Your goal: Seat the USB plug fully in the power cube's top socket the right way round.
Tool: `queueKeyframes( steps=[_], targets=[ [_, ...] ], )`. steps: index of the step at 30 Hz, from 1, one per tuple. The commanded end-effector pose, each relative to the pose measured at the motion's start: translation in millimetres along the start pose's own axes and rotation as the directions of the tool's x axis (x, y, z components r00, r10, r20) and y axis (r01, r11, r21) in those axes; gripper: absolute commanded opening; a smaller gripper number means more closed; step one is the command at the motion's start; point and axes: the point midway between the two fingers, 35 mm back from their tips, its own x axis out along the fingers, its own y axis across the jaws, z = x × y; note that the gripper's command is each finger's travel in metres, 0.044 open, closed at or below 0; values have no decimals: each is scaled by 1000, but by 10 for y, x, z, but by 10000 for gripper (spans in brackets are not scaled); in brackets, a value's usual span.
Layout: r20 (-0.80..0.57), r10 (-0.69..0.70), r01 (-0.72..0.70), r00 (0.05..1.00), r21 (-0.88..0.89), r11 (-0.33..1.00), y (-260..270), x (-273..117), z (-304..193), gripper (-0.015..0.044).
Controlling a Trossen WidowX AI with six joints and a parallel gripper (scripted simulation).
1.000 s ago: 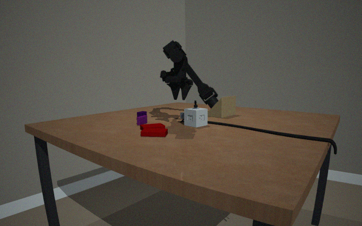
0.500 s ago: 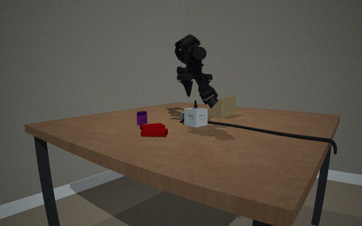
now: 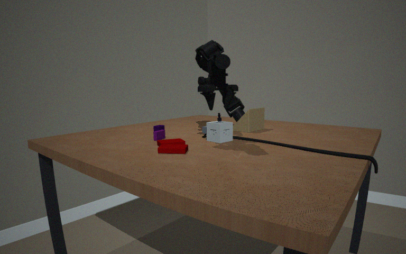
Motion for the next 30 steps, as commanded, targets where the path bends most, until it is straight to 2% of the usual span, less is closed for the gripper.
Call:
queueKeyframes(
  steps=[1, 21, 30],
  targets=[
    [3, 0, 0, 1000, -6, 1000, -8, 47, 1, 440],
    [3, 0, 0, 1000, -5, 1000, -7, 215, 3, 440],
    [-1, -3, 3, 1000, 1, 1000, -3, 198, 0, 204]
  ],
)
